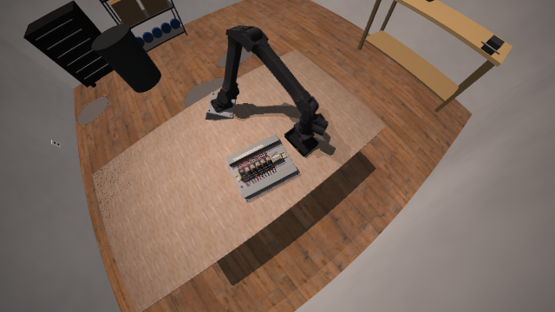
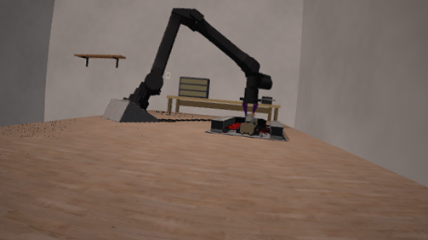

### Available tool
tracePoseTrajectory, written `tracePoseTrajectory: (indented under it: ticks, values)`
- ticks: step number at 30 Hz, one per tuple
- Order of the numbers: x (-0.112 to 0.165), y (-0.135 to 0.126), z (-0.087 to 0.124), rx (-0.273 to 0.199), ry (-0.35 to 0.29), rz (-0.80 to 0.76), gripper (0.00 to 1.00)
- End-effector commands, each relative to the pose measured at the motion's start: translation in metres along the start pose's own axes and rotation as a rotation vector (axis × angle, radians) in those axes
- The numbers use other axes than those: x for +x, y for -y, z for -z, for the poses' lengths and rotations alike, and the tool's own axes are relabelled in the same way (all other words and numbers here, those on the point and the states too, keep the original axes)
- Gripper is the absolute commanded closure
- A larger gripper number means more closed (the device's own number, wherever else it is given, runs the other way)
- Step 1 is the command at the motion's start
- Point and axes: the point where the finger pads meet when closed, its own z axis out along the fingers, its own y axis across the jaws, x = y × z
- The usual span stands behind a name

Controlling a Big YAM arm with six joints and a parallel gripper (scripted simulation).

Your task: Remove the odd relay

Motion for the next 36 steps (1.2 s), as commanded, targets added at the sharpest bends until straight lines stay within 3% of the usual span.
tracePoseTrajectory:
  ticks: [1, 36]
  values:
    - [-0.004, 0.0, -0.008, -0.003, 0.002, -0.006, 1.0]
    - [-0.007, 0.009, 0.007, 0.034, 0.019, -0.008, 1.0]
